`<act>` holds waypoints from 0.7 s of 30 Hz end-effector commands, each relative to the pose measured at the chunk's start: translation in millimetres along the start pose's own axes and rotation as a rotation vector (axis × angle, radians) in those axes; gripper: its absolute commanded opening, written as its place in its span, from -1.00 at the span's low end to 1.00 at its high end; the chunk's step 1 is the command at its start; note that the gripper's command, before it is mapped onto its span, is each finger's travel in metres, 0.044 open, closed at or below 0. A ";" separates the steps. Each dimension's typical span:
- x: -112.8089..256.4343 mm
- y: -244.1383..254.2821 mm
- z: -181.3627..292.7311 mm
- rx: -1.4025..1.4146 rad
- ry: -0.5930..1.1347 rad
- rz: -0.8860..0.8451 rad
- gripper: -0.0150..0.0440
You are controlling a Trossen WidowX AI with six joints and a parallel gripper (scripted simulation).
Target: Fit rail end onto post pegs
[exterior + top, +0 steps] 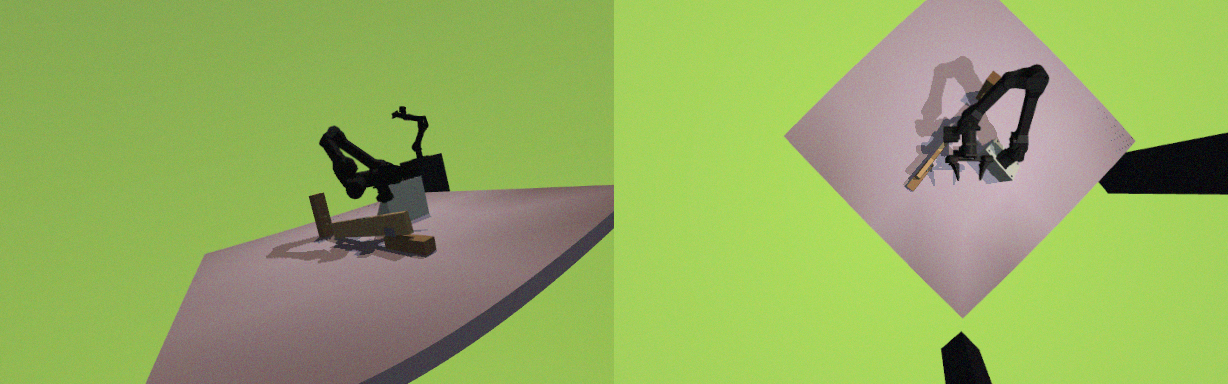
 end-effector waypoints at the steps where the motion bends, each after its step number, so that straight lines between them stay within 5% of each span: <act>1: 40.5 21.1 -5.0 0.631 -0.354 0.051 1.00; 10: 97.1 14.3 -13.7 1.382 -0.699 0.653 1.00; 21: 154.9 -1.2 -14.9 1.693 -0.688 1.268 1.00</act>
Point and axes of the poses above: the point midway between the two fingers, 35 mm back from their tips, its own x axis back along the fingers, its own y axis across the jaws, z = x × y, the point moved 7 cm from there along x, back along the fingers, and after that the axes turned 3 degrees about x, right-handed, at the moved point
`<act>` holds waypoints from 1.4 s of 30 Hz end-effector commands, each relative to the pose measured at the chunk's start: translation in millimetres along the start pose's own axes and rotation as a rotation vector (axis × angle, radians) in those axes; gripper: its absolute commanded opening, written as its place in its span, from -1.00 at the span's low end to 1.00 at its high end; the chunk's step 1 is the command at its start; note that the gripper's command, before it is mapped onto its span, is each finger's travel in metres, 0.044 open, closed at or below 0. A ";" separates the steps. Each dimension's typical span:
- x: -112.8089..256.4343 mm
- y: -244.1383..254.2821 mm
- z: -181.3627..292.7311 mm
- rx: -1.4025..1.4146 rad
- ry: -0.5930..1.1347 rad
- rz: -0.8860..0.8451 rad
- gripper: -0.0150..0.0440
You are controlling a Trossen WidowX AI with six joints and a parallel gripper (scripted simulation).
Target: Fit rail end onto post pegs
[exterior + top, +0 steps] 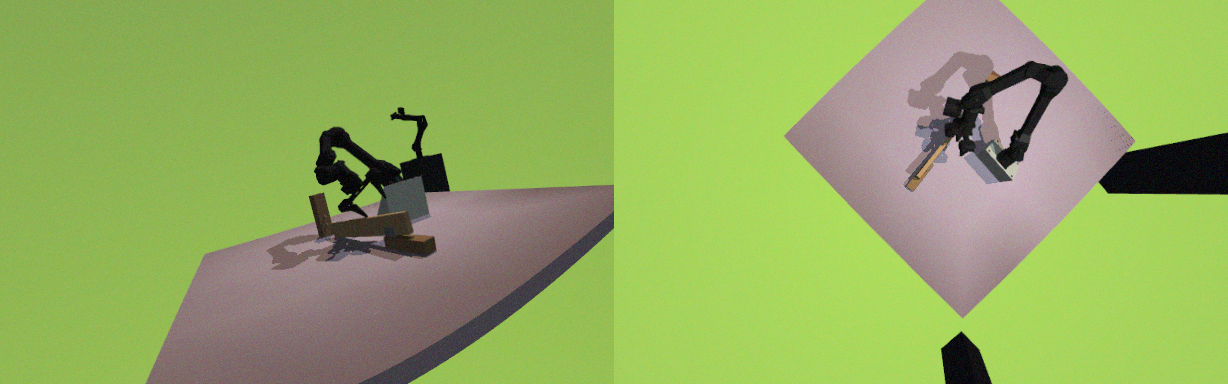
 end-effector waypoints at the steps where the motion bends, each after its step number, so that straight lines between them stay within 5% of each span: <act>1: 37.9 -42.8 14.3 0.504 0.148 0.334 1.00; 10: 65.8 -72.9 33.7 0.838 0.412 0.484 1.00; 42: 41.2 -100.8 30.0 0.834 0.409 0.485 1.00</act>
Point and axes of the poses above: the point midway between the two fingers, 35 mm back from their tips, its own x axis back along the fingers, its own y axis across the jaws, z = x × y, the point moved 7 cm from there along x, back along the fingers, and after that the axes turned 3 degrees about x, right-handed, at the moved point
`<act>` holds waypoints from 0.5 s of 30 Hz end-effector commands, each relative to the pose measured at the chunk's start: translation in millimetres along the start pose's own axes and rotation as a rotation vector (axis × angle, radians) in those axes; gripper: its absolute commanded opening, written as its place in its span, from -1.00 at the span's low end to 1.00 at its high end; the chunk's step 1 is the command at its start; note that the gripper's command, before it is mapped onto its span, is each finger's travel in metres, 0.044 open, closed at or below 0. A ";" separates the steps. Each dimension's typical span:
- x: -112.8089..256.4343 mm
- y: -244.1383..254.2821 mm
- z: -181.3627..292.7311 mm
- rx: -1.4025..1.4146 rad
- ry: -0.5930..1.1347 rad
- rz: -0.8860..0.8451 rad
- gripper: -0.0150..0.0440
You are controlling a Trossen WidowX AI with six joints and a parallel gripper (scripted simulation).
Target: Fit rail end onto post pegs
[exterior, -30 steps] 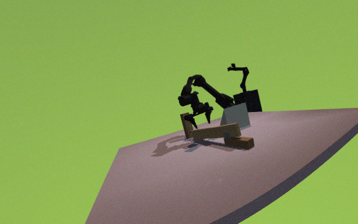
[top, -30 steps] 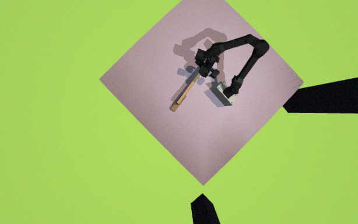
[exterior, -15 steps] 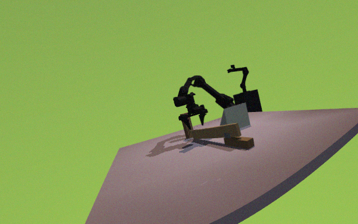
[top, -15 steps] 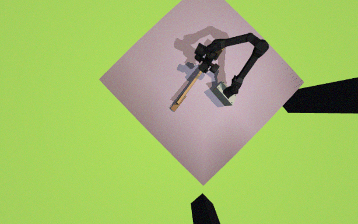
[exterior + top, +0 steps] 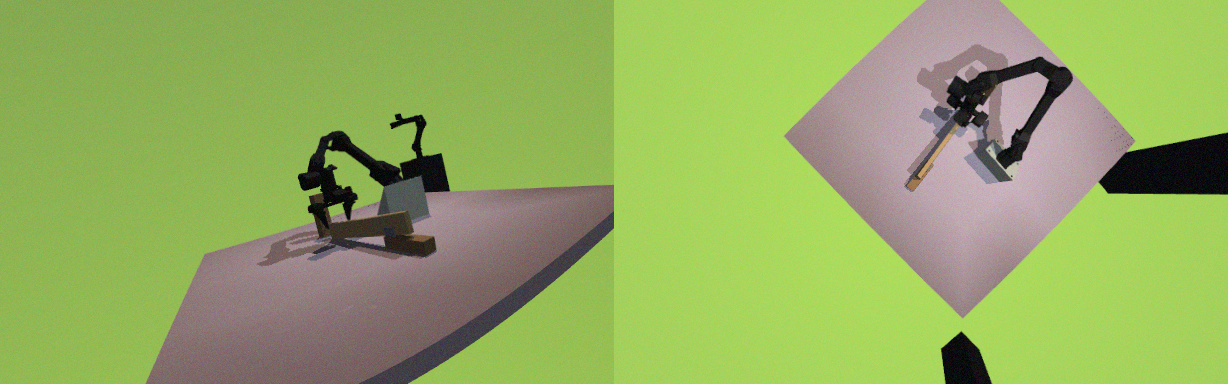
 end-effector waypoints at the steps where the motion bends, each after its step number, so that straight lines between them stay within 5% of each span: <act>1: -5.5 0.3 -0.1 0.005 0.005 -0.001 1.00; 15: -27.7 1.8 0.4 0.008 0.008 -0.001 1.00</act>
Point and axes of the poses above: the point midway between the two fingers, 35 mm back from their tips, its own x axis back along the fingers, its own y axis across the jaws, z = x × y, the point moved 7 cm from there along x, back along the fingers, and after that the axes turned 3 degrees about x, right-handed, at the moved point
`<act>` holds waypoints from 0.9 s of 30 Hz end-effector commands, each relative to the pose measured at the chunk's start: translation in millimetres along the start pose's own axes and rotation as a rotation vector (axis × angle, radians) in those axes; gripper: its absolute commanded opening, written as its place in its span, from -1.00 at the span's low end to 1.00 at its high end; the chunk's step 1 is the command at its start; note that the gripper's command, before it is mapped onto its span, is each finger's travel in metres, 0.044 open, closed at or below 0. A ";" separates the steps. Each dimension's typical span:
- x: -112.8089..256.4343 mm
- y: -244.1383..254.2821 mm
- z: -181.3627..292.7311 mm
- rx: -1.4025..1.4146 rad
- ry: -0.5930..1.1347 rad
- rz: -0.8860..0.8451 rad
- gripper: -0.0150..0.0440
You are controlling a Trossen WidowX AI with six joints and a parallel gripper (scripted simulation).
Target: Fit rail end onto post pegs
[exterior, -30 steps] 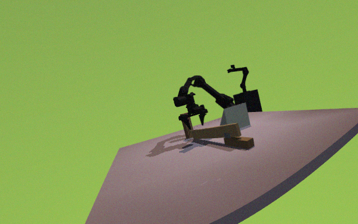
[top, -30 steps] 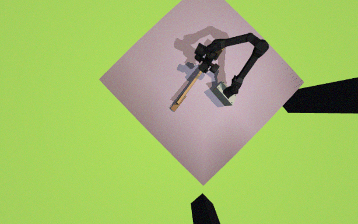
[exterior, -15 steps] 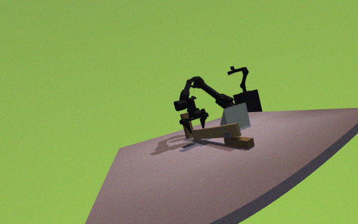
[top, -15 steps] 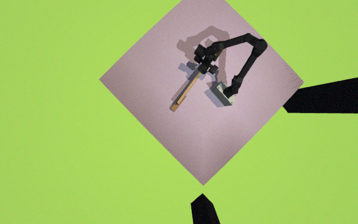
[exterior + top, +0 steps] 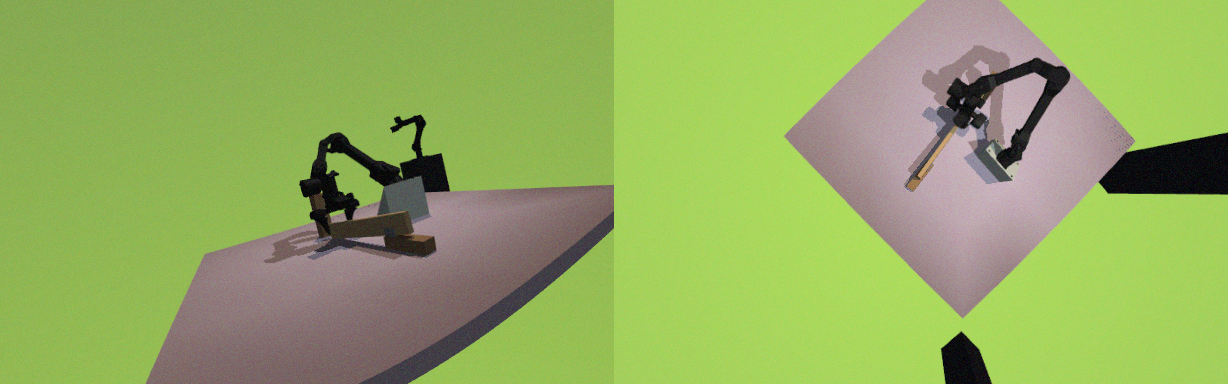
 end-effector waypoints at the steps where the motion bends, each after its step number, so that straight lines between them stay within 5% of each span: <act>1: -5.3 0.9 -0.1 0.006 0.006 -0.002 1.00; 9: -15.2 2.3 0.3 0.007 0.008 -0.003 1.00; 23: -15.2 2.3 0.3 0.007 0.008 -0.003 -0.25; 27: -15.2 2.3 0.3 0.007 0.008 -0.003 -0.34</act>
Point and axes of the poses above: the point midway between the two fingers, 35 mm back from their tips, its own x axis back along the fingers, its own y axis across the jaws, z = x × y, the point moved 7 cm from there along x, back along the fingers, and after that the axes turned 3 degrees about x, right-handed, at the moved point
